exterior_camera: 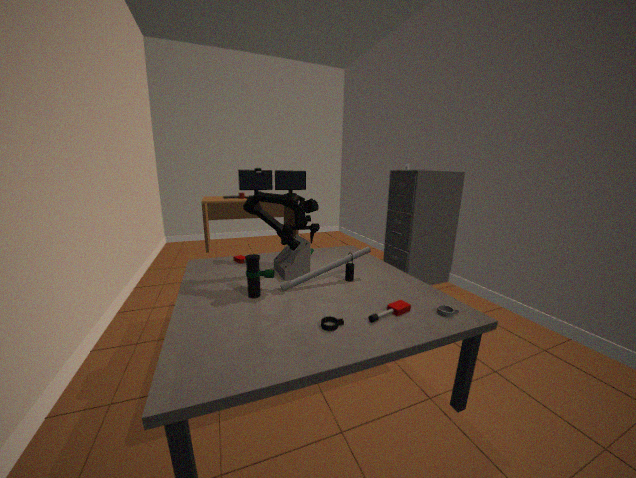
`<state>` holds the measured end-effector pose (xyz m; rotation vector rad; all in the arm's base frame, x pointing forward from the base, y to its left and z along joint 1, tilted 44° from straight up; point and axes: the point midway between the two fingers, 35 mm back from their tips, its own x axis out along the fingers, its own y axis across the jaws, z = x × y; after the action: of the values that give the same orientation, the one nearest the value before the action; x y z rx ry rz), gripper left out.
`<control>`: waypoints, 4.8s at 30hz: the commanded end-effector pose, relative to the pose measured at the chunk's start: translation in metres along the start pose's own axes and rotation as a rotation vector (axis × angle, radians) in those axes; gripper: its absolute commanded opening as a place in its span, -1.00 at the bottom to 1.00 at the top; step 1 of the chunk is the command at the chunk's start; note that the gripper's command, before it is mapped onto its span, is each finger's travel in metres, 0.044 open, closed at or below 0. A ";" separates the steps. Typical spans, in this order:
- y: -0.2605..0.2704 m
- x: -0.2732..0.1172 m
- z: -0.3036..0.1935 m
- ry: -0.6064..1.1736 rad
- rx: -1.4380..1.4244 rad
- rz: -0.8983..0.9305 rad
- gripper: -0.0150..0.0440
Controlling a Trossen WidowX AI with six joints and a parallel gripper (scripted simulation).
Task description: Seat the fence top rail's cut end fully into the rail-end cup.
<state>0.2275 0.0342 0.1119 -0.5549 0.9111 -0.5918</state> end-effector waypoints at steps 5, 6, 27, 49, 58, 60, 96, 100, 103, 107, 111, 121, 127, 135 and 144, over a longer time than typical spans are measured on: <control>-0.015 0.009 0.004 0.014 -0.110 -0.015 1.00; -0.019 0.012 0.006 0.017 -0.160 -0.014 1.00; -0.154 0.051 0.036 0.123 -1.289 -0.130 1.00; -0.157 0.105 0.004 0.125 -1.299 -0.136 1.00; -0.158 0.114 0.005 0.125 -1.298 -0.134 1.00; -0.159 0.117 0.006 0.125 -1.298 -0.133 1.00; -0.170 0.173 0.003 0.126 -1.299 -0.140 1.00; -0.170 0.174 0.003 0.126 -1.299 -0.141 0.82; -0.170 0.174 0.003 0.126 -1.299 -0.141 0.56; -0.170 0.174 0.003 0.126 -1.299 -0.141 0.20; -0.170 0.174 0.003 0.126 -1.299 -0.141 -0.16; -0.168 0.171 -0.002 0.101 -1.363 -0.115 -0.49; -0.167 0.168 -0.008 0.077 -1.422 -0.090 -0.49; -0.166 0.165 -0.013 0.051 -1.484 -0.062 -0.49; -0.166 0.161 -0.019 0.023 -1.551 -0.033 -0.49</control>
<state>0.2527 -0.1974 0.1237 -1.9169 1.2890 0.1859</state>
